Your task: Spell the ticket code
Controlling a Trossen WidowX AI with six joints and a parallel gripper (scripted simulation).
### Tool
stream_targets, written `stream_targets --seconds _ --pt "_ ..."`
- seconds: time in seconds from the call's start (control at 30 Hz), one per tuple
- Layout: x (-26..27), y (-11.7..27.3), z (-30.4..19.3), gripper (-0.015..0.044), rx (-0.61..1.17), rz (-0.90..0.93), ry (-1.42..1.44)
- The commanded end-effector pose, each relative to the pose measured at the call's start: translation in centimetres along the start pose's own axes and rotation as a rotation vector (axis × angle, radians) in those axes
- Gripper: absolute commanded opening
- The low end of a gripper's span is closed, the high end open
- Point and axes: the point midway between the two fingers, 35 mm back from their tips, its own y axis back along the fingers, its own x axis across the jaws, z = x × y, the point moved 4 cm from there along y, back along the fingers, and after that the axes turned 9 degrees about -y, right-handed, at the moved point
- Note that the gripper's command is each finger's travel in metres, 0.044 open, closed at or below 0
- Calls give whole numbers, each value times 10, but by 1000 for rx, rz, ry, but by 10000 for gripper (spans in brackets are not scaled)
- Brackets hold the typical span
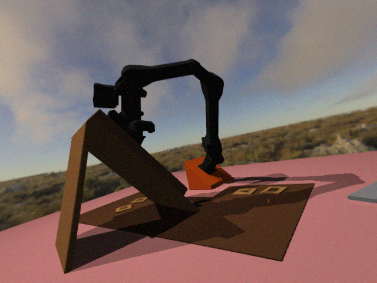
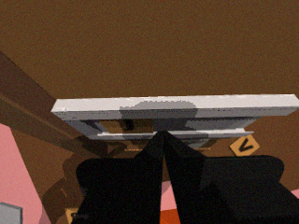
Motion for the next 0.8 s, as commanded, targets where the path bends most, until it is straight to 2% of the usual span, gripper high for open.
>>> stream_targets --seconds 0.0,0.77 --pt "1 -2 2 0 -1 5 -2" --pt "2 -10 9 0 -2 5 -2"
